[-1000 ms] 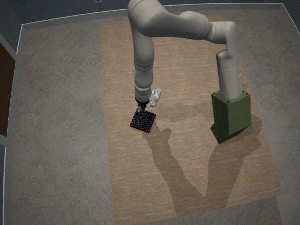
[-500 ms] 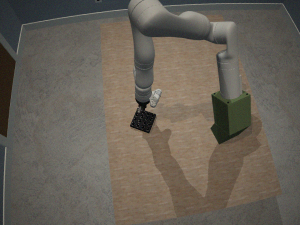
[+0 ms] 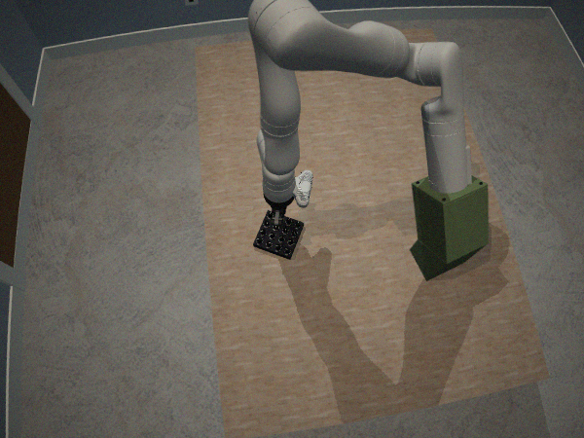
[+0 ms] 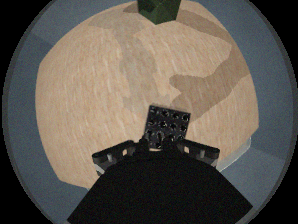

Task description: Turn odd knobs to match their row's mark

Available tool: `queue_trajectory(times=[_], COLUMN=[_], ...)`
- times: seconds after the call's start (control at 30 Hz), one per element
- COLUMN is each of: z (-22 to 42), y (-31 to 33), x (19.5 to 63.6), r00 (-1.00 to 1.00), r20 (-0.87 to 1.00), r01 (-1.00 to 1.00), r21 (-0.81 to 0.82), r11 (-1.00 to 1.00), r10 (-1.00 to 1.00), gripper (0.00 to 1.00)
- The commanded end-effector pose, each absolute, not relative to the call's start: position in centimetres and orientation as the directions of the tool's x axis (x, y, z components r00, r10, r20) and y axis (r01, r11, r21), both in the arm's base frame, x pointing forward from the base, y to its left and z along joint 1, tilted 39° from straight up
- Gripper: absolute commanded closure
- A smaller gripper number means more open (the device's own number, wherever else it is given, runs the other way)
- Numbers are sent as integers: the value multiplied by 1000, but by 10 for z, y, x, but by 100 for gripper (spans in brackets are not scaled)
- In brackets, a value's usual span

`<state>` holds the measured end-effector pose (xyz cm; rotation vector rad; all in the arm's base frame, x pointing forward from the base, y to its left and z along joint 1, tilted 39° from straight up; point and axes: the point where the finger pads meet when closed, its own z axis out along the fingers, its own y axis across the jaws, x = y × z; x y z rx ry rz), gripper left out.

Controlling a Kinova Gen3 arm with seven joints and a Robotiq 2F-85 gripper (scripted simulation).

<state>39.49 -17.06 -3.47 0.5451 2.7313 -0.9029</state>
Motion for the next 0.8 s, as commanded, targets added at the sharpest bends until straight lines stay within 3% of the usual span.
queue_trajectory(times=[0.0,0.27,0.47,0.53,0.77], z=[-35,-43,-49,-49,-54], y=[-169,-155,-144,-144,-133], x=[396,399,400,400,404], r00=[-924,-997,-929,-929,-646], r20=[-290,-60,164,164,409], r01=[373,2,-365,-365,-762], r21=[-537,-585,-552,-552,-398], r11=[757,811,750,750,511], r10=[250,-41,-332,-332,-644], gripper=[81,81,81,81,81])
